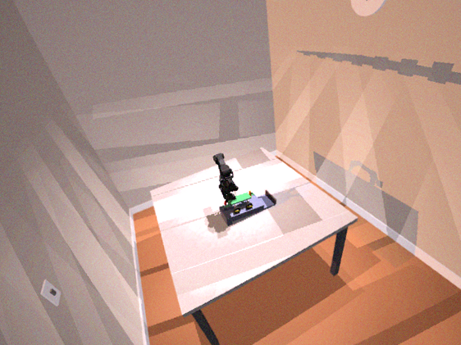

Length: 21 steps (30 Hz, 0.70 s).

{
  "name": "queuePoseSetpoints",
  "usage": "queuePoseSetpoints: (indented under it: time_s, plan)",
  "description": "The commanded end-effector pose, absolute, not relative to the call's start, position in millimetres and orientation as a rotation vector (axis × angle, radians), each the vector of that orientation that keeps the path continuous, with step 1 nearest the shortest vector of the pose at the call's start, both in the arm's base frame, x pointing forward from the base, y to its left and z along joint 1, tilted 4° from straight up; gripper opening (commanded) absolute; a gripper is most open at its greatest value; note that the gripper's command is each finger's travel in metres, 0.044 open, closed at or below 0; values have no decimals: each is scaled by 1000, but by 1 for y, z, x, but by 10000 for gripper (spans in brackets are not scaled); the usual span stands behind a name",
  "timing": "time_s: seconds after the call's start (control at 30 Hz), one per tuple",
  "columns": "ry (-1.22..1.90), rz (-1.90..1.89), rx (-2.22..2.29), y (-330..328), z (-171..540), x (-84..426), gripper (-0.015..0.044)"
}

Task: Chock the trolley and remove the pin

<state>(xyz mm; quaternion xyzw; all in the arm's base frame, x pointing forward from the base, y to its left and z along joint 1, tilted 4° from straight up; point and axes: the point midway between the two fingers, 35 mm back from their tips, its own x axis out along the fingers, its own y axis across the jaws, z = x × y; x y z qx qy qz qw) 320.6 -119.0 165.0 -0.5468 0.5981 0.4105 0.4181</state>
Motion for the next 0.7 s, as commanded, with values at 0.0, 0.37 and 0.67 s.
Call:
queuePoseSetpoints:
  time_s: [0.0, 0.37, 0.67]
  plan:
    - [1502, 1029, -1378, -121, 163, 320, 190]
    - [1502, 1029, -1379, -125, 148, 320, 190]
    - [1502, 1028, -1379, -129, 136, 319, 190]
